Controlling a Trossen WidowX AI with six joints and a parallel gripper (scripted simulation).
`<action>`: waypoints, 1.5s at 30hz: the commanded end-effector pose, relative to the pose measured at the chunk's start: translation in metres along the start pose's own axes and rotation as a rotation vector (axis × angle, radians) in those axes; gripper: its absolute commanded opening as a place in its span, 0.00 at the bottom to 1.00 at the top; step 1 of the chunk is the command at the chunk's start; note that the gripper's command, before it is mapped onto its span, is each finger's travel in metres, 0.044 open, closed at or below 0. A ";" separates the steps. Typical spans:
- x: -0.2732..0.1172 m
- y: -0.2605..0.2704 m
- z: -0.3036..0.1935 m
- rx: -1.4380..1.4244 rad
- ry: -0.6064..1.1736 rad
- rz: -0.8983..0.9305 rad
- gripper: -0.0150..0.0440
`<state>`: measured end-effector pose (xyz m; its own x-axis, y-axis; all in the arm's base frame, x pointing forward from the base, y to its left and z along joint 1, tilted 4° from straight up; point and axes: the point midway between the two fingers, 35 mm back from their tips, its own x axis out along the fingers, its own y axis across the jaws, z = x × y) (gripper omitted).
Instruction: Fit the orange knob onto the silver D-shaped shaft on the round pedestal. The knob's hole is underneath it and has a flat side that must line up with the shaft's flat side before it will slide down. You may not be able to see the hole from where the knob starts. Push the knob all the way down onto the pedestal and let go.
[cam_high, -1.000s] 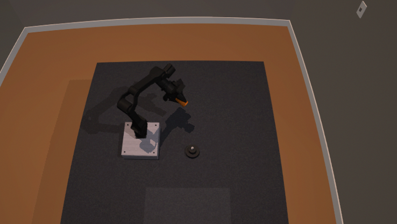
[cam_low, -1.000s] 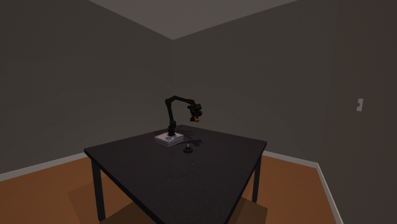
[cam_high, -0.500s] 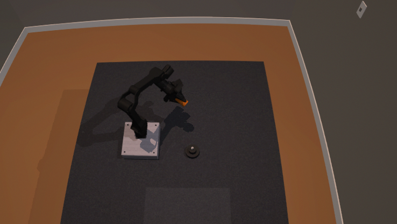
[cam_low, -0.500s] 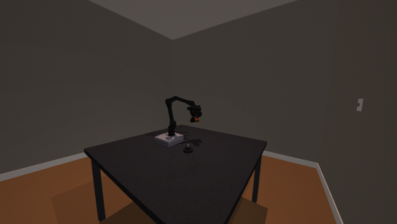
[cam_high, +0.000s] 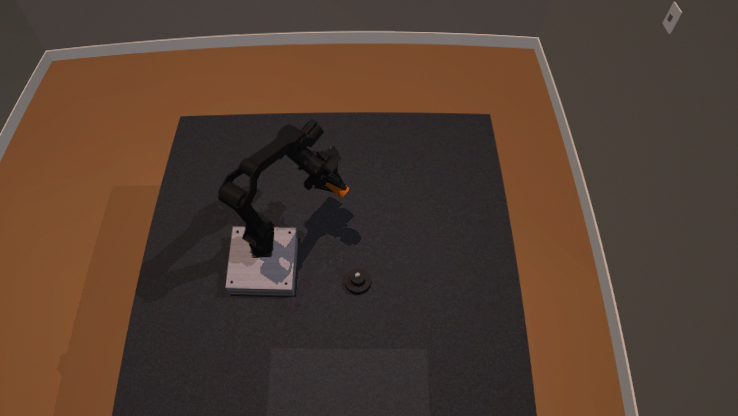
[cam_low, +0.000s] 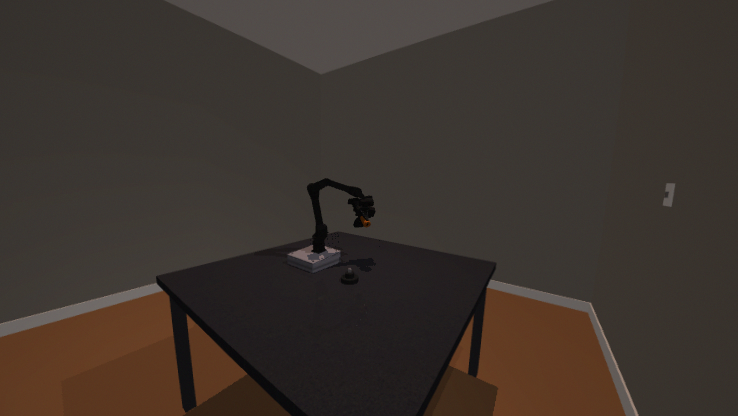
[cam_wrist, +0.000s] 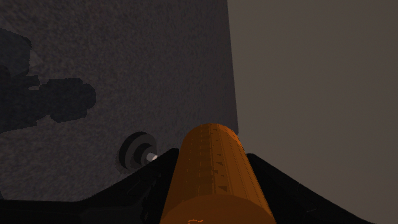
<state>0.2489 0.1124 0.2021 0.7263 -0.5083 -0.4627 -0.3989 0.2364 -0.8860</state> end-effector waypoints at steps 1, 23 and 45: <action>-0.001 -0.001 0.000 0.000 -0.002 -0.001 0.25; 0.015 0.014 0.000 0.003 0.000 0.180 0.25; 0.052 0.042 0.000 0.003 -0.002 0.738 0.25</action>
<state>0.2654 0.0962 0.1430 0.3195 -0.2635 -0.9102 -0.7615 0.5004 -0.4121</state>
